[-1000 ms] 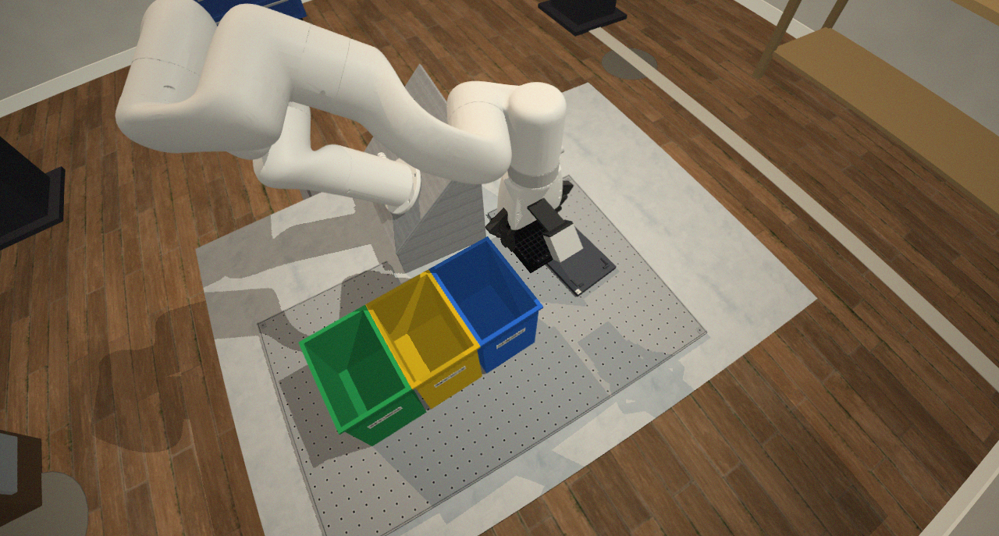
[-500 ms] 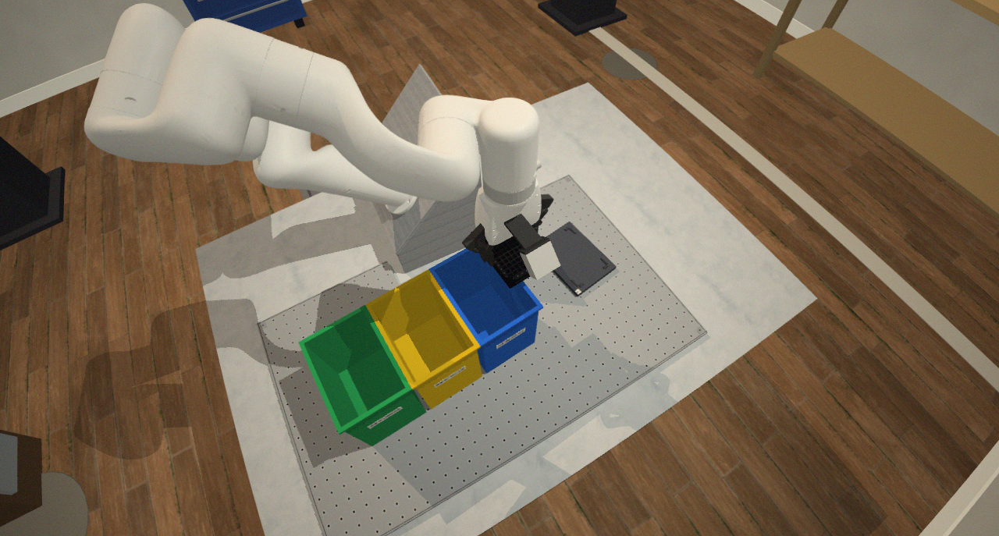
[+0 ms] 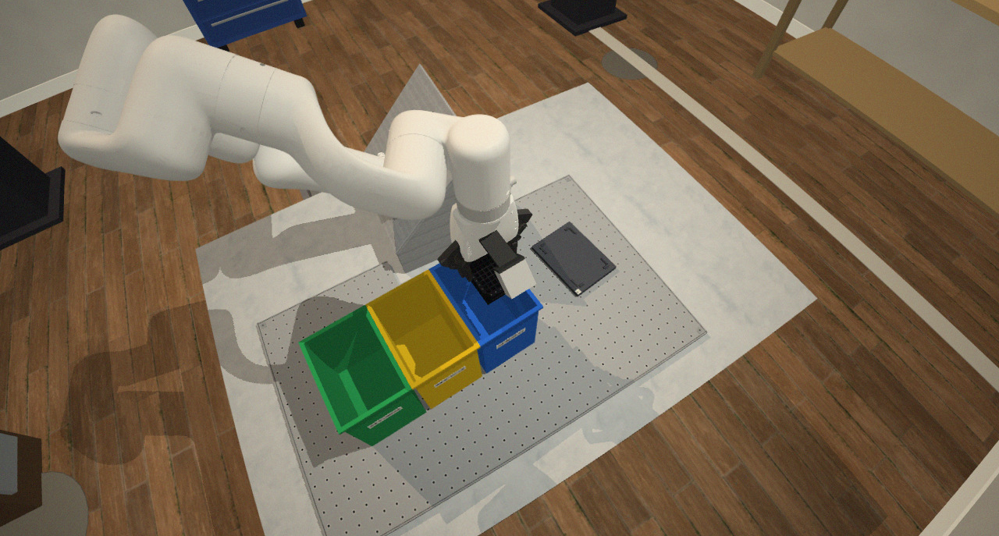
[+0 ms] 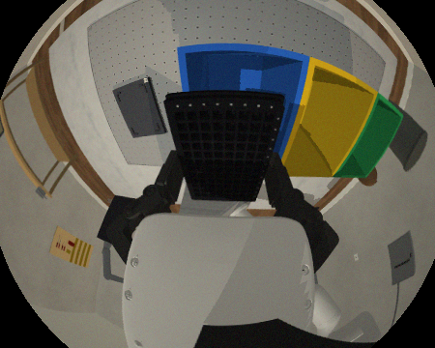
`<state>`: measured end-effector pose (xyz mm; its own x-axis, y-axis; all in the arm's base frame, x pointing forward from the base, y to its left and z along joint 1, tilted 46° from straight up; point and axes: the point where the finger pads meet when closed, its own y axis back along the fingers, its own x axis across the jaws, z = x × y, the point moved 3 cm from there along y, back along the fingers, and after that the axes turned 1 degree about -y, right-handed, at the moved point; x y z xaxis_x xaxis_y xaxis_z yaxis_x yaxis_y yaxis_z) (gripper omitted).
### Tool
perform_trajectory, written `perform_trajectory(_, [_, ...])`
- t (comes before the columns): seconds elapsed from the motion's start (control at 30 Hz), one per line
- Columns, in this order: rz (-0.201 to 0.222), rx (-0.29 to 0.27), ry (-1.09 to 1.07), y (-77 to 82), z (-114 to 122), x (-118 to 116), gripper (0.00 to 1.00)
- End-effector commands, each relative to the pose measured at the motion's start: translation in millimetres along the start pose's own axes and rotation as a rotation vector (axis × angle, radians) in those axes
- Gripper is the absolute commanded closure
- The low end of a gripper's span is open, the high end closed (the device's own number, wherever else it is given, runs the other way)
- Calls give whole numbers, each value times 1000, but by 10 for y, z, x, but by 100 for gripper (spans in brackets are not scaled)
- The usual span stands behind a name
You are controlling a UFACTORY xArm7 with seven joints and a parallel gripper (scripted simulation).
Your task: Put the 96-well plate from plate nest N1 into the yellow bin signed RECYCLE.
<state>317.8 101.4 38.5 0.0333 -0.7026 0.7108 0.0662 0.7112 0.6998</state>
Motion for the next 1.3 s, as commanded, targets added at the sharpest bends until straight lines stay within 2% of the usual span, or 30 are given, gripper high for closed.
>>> perform_trajectory(0.0, [-3,5,2,19,-15,92,100])
perform_trajectory(1.27, [-2,5,2,-11,-130,1222,100])
